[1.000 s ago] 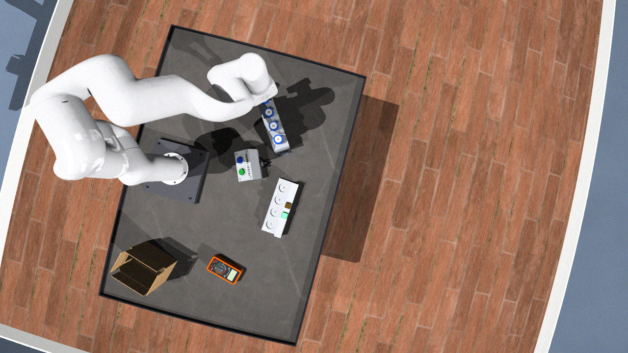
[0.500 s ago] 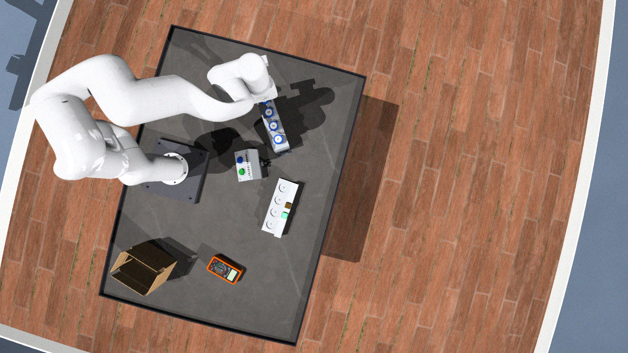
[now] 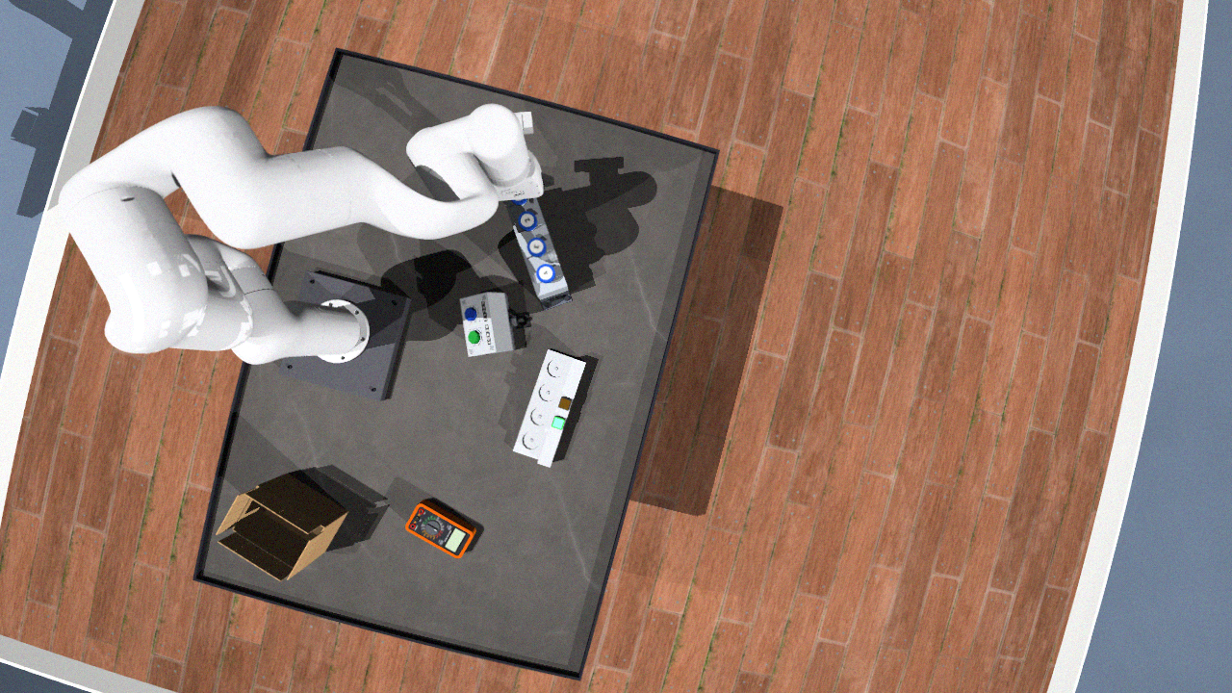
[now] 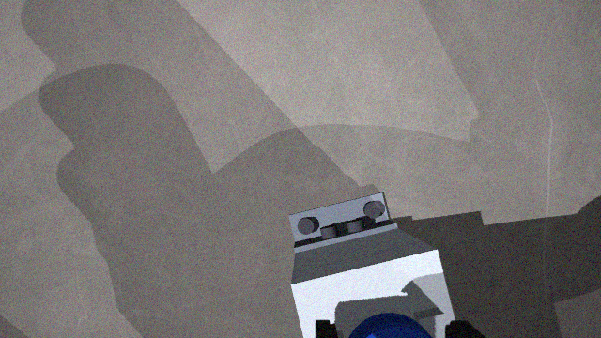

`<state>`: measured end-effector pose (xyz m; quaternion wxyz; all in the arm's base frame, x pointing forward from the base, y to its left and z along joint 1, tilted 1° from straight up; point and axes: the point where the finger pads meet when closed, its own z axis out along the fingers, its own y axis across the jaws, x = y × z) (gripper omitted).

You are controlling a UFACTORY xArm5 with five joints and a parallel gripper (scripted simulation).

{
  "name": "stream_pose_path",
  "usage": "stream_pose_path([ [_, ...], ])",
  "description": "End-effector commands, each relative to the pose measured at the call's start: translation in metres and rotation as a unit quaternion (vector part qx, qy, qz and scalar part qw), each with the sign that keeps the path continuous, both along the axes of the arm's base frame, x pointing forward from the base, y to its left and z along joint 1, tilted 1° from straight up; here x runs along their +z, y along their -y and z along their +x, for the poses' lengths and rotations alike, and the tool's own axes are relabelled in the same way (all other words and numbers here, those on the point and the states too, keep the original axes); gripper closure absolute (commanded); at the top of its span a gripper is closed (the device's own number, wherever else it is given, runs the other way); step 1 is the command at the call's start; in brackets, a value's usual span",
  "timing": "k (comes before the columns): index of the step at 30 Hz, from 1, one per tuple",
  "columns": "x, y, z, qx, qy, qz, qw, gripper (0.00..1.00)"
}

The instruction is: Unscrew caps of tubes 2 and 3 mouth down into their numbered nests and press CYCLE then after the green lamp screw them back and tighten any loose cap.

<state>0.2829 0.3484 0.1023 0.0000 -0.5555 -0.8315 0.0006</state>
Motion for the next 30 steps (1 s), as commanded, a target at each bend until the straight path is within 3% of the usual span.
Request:
stream_pose_path([
  [1, 0.002, -0.001, 0.001, -0.001, 0.007, -0.002, 1.000, 0.54],
  [8, 0.002, -0.001, 0.001, -0.001, 0.007, -0.002, 1.000, 0.54],
  [17, 0.029, -0.001, 0.001, -0.001, 0.007, -0.002, 1.000, 0.54],
  [28, 0.047, -0.002, 0.000, -0.001, 0.007, -0.002, 1.000, 0.54],
  [30, 0.047, 0.012, 0.010, 0.082, 0.006, -0.003, 0.997, 0.54],
])
